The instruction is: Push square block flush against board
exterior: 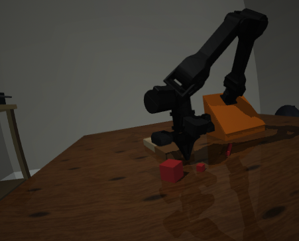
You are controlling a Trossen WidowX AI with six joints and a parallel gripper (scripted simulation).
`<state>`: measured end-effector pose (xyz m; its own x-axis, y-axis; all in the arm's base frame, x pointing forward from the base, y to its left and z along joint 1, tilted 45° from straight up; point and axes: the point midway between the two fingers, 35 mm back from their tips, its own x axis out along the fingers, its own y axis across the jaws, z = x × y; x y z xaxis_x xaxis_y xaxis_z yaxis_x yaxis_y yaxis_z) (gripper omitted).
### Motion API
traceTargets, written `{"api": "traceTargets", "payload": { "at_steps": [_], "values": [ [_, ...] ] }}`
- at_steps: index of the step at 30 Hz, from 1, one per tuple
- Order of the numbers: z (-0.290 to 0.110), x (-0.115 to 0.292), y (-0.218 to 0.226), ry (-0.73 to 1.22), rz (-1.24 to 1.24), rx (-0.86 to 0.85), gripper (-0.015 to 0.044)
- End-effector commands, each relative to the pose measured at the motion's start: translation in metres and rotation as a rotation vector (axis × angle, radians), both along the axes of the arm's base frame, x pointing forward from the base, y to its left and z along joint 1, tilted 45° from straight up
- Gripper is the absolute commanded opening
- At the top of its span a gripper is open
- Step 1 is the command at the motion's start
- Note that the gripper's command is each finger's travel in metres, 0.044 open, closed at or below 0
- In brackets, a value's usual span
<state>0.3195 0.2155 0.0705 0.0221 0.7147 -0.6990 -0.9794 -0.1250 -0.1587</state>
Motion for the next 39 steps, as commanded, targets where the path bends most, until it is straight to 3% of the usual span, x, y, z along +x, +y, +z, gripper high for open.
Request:
{"api": "traceTargets", "payload": {
  "at_steps": [1, 12, 17, 23, 39],
  "values": [
    [0.006, 0.000, 0.004, -0.003, -0.003, -0.002, 0.0000],
    [0.019, -0.004, 0.016, -0.003, -0.004, 0.002, 0.0000],
    [0.051, -0.005, -0.025, -0.004, -0.004, -0.001, 0.0000],
    [0.050, -0.001, -0.027, -0.007, -0.021, -0.003, 0.0000],
    [0.030, 0.038, -0.050, 0.359, -0.374, 0.003, 0.0000]
  ]
}}
